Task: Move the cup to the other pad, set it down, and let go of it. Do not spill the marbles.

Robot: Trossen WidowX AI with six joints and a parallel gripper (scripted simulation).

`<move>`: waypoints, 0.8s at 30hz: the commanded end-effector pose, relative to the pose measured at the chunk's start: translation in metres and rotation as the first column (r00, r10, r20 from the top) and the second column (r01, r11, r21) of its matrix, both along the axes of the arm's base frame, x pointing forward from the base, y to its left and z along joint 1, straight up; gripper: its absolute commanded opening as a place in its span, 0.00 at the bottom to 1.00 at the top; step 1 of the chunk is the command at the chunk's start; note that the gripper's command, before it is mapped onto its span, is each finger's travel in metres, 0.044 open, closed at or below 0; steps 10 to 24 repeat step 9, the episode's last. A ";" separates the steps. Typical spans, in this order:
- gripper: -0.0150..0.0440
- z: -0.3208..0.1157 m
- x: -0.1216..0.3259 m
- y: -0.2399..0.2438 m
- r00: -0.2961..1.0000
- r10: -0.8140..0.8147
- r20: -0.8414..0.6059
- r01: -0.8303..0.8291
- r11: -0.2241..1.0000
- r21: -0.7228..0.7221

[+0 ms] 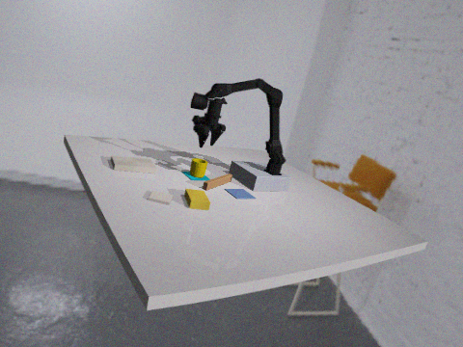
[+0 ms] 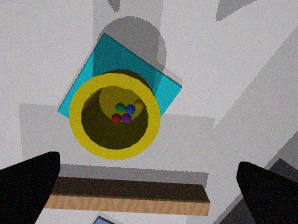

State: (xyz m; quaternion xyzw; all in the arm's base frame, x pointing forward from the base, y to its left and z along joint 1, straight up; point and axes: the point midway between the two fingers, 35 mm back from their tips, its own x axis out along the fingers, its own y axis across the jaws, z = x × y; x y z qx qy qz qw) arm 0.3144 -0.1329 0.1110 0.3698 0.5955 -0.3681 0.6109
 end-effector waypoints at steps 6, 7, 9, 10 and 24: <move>1.00 0.013 0.000 0.000 1.000 0.002 0.006 -0.002 1.000 -0.002; 1.00 0.013 0.000 0.000 1.000 0.002 0.006 -0.002 1.000 -0.002; 1.00 0.013 0.000 0.000 1.000 0.002 0.006 -0.002 1.000 -0.002; 1.00 0.013 0.000 0.000 1.000 0.002 0.006 -0.002 1.000 -0.002; 1.00 0.013 0.000 0.000 1.000 0.002 0.006 -0.002 1.000 -0.002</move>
